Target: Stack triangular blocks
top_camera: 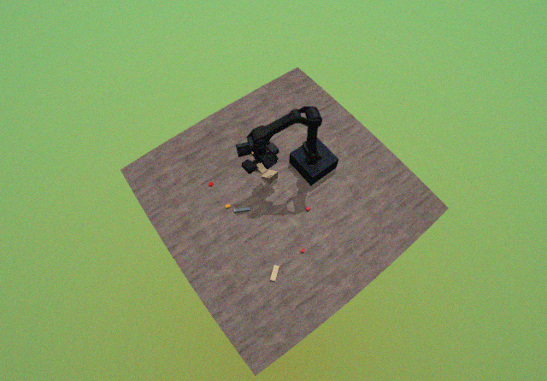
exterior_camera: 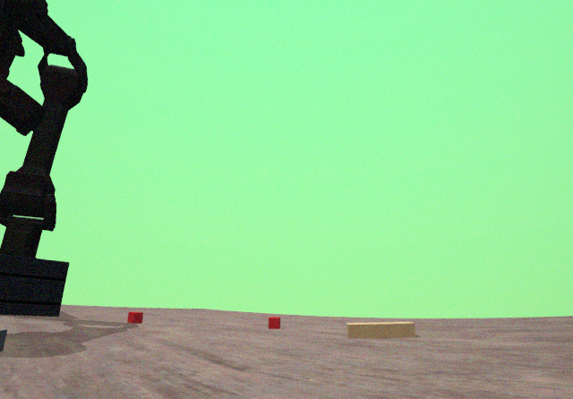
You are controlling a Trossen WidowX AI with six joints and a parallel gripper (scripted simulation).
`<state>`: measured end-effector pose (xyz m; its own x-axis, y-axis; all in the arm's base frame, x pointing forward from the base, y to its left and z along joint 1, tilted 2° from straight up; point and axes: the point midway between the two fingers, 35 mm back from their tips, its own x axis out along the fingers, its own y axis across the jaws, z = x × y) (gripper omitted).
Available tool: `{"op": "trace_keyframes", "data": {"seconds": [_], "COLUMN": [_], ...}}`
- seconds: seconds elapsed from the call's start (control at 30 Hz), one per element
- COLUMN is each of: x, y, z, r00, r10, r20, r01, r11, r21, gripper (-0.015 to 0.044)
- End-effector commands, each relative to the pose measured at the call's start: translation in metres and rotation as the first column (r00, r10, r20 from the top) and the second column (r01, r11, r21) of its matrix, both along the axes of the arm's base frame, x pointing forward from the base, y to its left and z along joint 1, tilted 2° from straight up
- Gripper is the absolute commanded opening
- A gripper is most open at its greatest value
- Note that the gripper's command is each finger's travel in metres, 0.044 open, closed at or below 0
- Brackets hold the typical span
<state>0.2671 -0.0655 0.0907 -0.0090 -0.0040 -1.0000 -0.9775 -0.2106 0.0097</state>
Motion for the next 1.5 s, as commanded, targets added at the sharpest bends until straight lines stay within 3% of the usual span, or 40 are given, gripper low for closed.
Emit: {"op": "trace_keyframes", "data": {"seconds": [0.0, 0.47, 1.03, 1.47], "x": [-0.004, -0.028, -0.035, -0.039], "y": [-0.017, -0.060, -0.033, -0.024], "z": [0.007, 0.020, -0.051, -0.082], "r00": [1.000, 0.999, 0.999, 0.999], "r10": [0.013, 0.050, 0.050, 0.050], "r20": [0.007, -0.001, -0.002, -0.003], "r01": [-0.013, -0.050, -0.050, -0.050], "r11": [1.000, 0.999, 0.999, 0.999], "r21": [-0.009, -0.019, -0.016, -0.015], "gripper": [0.0000, 0.0000, 0.0000, 0.0000]}}
